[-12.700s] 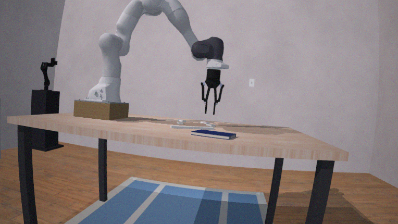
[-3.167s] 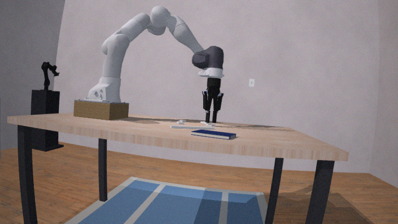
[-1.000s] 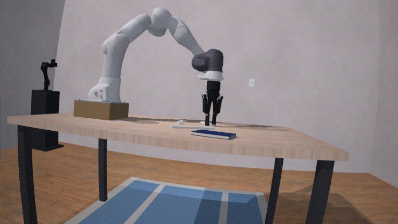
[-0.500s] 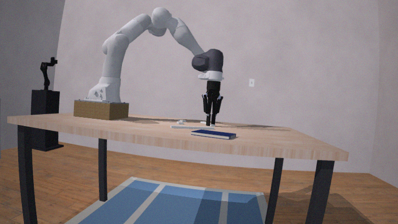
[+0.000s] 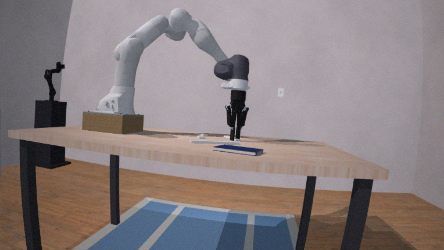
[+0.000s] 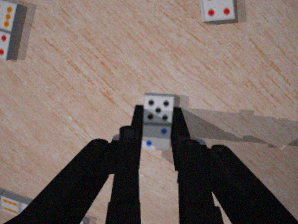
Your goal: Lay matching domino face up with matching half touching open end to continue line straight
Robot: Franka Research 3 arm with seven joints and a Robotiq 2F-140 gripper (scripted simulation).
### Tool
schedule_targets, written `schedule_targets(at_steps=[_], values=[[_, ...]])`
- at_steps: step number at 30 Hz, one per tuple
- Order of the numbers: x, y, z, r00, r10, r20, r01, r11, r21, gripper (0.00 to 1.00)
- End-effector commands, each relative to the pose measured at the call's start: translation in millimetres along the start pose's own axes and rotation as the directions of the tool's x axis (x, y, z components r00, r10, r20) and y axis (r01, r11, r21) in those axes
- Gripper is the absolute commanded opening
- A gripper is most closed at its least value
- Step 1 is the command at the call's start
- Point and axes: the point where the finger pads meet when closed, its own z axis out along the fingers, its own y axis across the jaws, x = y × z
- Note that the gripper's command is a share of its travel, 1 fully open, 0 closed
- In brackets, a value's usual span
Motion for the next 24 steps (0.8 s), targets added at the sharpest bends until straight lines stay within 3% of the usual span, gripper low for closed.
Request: schedule_targets(at_steps=[1, 7, 12, 14, 19, 24], values=[[-0.5, 0.8, 0.3, 1.0, -0.002, 0.001, 0.002, 1.0, -0.003, 0.22], [-0.5, 0.7, -7.4, 1.0, -0.002, 0.001, 0.002, 1.0, -0.003, 0.22], [-0.4, 0.6, -51.7, 1.0, -0.002, 0.001, 0.002, 1.0, -0.003, 0.22], [-0.4, 0.6, -51.7, 1.0, -0.002, 0.001, 0.002, 1.0, -0.003, 0.22], [-0.4, 0.5, -100.3, 1.0, -0.002, 0.001, 0.002, 1.0, -0.003, 0.22], [-0.4, 0.5, -109.7, 1.0, -0.002, 0.001, 0.002, 1.0, -0.003, 0.22]])
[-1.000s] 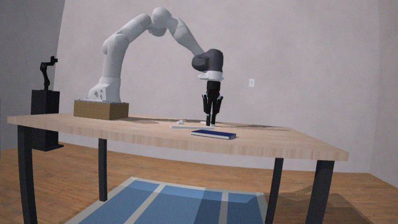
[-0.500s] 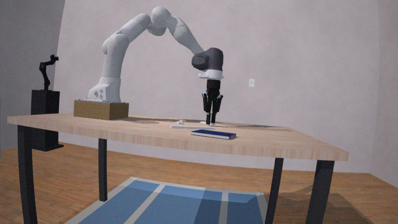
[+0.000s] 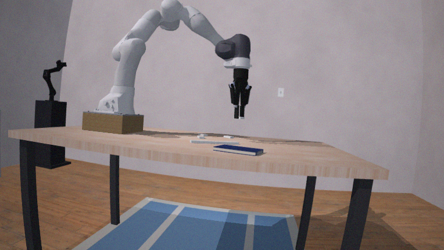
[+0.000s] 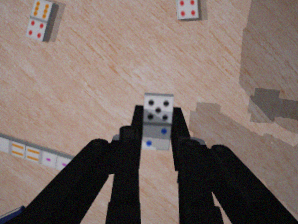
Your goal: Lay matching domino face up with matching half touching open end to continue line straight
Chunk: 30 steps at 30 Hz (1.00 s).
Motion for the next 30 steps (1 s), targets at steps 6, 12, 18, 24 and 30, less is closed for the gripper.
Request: schedule_targets(at_steps=[6, 12, 18, 24, 30], values=[[5.3, -10.6, -0.5, 1.0, -0.001, -0.013, 0.001, 1.0, 0.031, 0.22], [-0.9, -19.5, -1.3, 0.992, -0.125, -0.017, 0.125, 0.992, 0.029, 0.22], [-16.0, -43.2, -3.1, 0.92, -0.392, -0.025, 0.393, 0.919, 0.025, 0.22], [-29.5, -67.4, -4.9, 0.875, -0.482, -0.03, 0.483, 0.875, 0.032, 0.22], [-50.6, -114.7, -7.7, 0.772, -0.635, -0.043, 0.636, 0.77, 0.047, 0.22]])
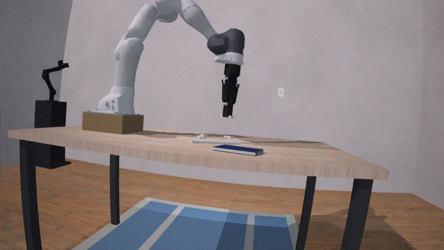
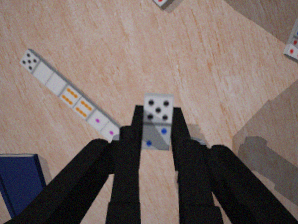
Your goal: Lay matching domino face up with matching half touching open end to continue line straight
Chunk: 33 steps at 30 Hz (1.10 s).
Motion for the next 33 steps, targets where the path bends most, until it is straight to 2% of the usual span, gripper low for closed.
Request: schedule_targets(at_steps=[1, 9, 11, 12, 21, 26, 28, 29, 33], values=[[-3.1, -32.6, -0.7, 0.961, -0.275, 0.011, 0.275, 0.961, -0.008, 0.22], [10.9, -108.2, 2.4, 0.897, -0.443, -0.012, 0.443, 0.896, 0.023, 0.22], [10.9, -108.2, 2.4, 0.897, -0.443, -0.012, 0.443, 0.896, 0.023, 0.22], [13.5, -117.1, 2.9, 0.869, -0.495, -0.021, 0.495, 0.868, 0.03, 0.22], [40.9, -184.1, 8.1, 0.724, -0.688, -0.057, 0.69, 0.722, 0.052, 0.22], [54.7, -208.4, 10.7, 0.62, -0.781, -0.079, 0.785, 0.617, 0.057, 0.22], [54.7, -208.4, 10.7, 0.62, -0.781, -0.079, 0.785, 0.617, 0.057, 0.22], [57.1, -212.1, 11.1, 0.558, -0.825, -0.089, 0.83, 0.555, 0.059, 0.22], [64.5, -223.3, 12.6, 0.444, -0.89, -0.103, 0.896, 0.44, 0.066, 0.22]])
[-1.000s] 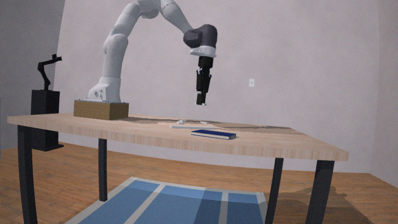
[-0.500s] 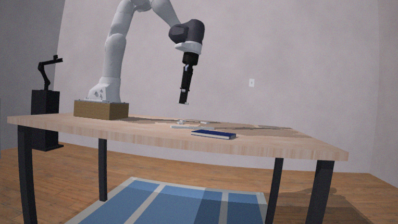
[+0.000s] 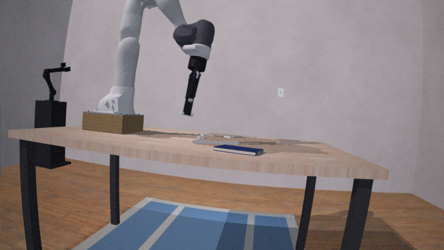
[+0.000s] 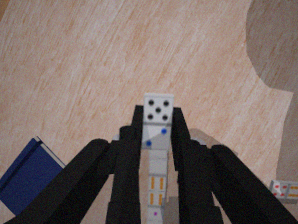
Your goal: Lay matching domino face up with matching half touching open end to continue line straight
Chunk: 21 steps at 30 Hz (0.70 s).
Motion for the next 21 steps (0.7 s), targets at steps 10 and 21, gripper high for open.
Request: schedule_targets(at_steps=[10, 21], values=[[17.6, -6.9, 3.0, 0.838, -0.546, -0.012, 0.545, 0.835, 0.07, 0.22], [17.6, -6.9, 3.0, 0.601, -0.798, -0.053, 0.797, 0.592, 0.121, 0.22]])
